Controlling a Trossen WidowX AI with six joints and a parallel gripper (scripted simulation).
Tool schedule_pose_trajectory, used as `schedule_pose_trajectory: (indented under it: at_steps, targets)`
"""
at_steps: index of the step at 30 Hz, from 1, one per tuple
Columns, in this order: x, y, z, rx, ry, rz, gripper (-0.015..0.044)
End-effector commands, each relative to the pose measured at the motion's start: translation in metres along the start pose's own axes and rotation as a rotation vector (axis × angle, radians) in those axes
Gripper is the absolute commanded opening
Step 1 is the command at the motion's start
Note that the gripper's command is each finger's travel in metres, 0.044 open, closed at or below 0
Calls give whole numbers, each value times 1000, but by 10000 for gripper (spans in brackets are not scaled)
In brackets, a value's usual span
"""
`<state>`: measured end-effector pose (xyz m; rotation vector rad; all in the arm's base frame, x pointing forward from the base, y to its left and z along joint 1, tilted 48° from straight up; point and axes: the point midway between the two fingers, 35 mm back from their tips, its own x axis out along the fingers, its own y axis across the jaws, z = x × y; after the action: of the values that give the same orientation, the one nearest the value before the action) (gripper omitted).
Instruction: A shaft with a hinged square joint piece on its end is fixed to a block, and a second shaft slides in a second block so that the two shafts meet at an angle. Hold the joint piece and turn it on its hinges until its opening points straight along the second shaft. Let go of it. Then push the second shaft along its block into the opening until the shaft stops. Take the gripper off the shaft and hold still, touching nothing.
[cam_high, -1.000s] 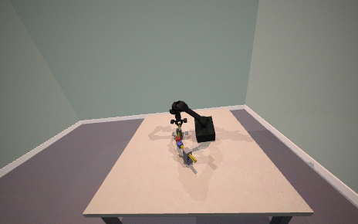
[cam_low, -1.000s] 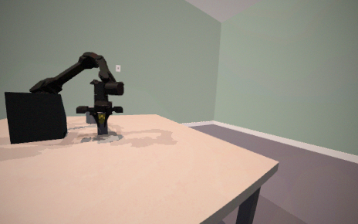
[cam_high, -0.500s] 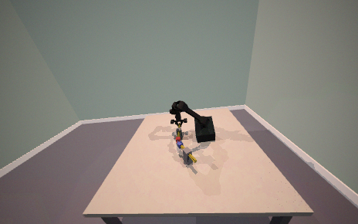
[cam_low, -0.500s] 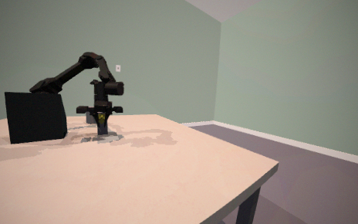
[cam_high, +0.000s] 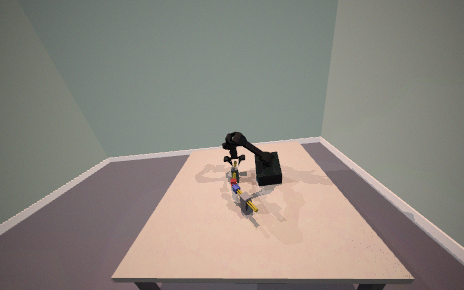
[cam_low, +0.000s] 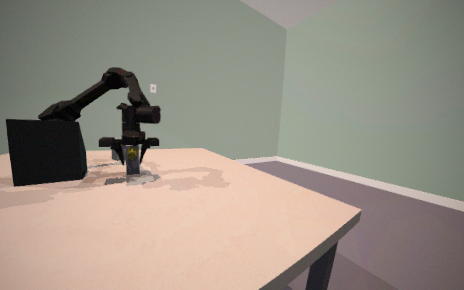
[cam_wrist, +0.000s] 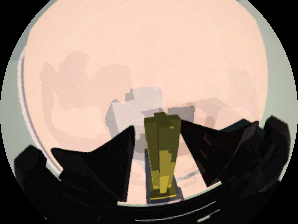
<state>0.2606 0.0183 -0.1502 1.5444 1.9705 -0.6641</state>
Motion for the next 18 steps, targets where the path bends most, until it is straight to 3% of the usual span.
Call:
schedule_pose_trajectory:
  at_steps: [1, 5, 18]
  targets:
    - [0, 0, 0, 0, 0, -1, 356]
    - [0, 0, 0, 0, 0, -1, 440]
    - [-9, 0, 0, 0, 0, -1, 440]
